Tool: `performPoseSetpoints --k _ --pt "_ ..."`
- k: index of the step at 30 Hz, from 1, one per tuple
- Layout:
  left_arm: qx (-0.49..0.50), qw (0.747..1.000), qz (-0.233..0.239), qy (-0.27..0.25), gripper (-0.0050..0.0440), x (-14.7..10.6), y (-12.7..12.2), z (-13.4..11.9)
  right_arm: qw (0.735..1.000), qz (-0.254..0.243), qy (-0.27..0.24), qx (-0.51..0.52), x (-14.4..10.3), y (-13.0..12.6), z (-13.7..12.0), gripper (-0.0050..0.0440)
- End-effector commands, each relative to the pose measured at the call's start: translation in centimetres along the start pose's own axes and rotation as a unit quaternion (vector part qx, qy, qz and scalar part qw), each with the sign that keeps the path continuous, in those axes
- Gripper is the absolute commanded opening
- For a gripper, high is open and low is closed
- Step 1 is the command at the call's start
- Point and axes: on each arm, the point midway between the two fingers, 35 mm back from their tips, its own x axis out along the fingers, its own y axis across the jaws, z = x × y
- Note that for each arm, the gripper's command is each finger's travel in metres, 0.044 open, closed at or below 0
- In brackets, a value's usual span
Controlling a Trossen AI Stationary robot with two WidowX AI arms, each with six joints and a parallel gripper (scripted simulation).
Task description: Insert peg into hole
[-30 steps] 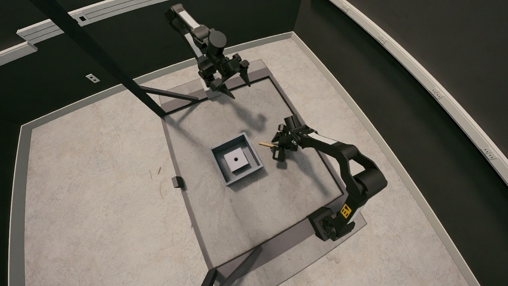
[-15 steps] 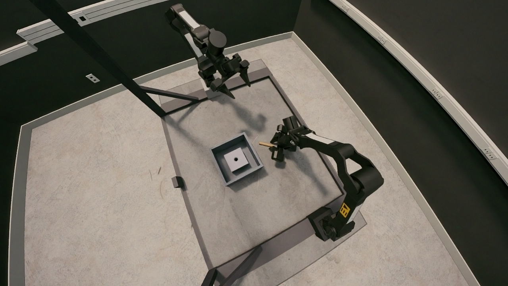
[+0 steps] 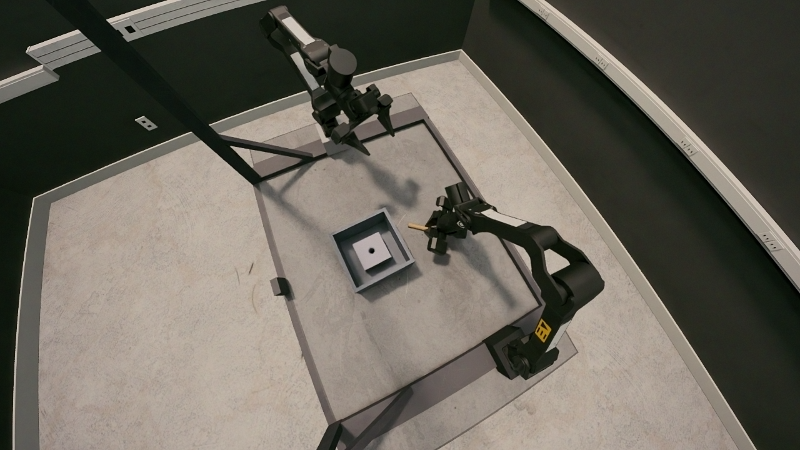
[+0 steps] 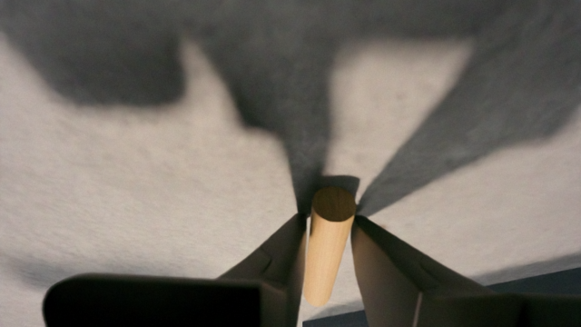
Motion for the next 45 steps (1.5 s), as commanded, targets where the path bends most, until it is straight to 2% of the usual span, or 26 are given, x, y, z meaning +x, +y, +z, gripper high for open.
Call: performPoseSetpoints --k 1,8,10,11,20,26,33,40,42,45 --pt "0.000 1.000 -0.001 -0.007 0.0440 -0.2 0.0 0.5 1.000 0.011 0.008 -0.006 -0.7 0.5 -0.9 0.0050" --pt "0.000 1.000 -0.001 -0.007 0.0440 -0.2 0.0 0.5 1.000 0.011 0.008 -0.006 -0.7 0.5 -0.9 0.0023" --pt "0.000 1.000 -0.001 -0.007 0.0440 -0.2 0.0 0.5 1.000 0.011 0.008 -0.006 -0.7 0.5 -0.9 0.0000" --pt "0.000 1.000 -0.001 -0.007 0.0440 -0.2 0.0 0.5 1.000 0.011 0.008 -0.006 -0.7 0.5 -0.9 0.0024" --pt "0.000 1.000 -0.001 -0.007 0.0440 -0.2 0.0 0.5 1.000 0.020 0.015 -0.011 -5.5 0.7 -3.9 0.0024" --pt "0.000 1.000 -0.001 -0.007 0.0440 -0.2 0.0 0.5 1.000 0.015 0.011 -0.009 -5.5 0.8 -3.5 0.0024" --pt "0.000 1.000 -0.001 -0.007 0.0440 -0.2 0.0 0.5 0.991 0.047 -0.037 -0.122 -6.2 0.6 -3.9 0.0024" --pt "0.000 1.000 -0.001 -0.007 0.0440 -0.2 0.0 0.5 0.948 0.090 -0.111 -0.285 -6.6 0.4 -3.8 0.0024" --pt "0.000 1.000 -0.001 -0.007 0.0440 -0.2 0.0 0.5 0.948 0.090 -0.111 -0.285 -6.6 0.4 -3.8 0.0024" --pt "0.000 1.000 -0.001 -0.007 0.0440 -0.2 0.0 0.5 0.911 0.113 -0.148 -0.368 -7.0 0.4 -4.0 0.0024"
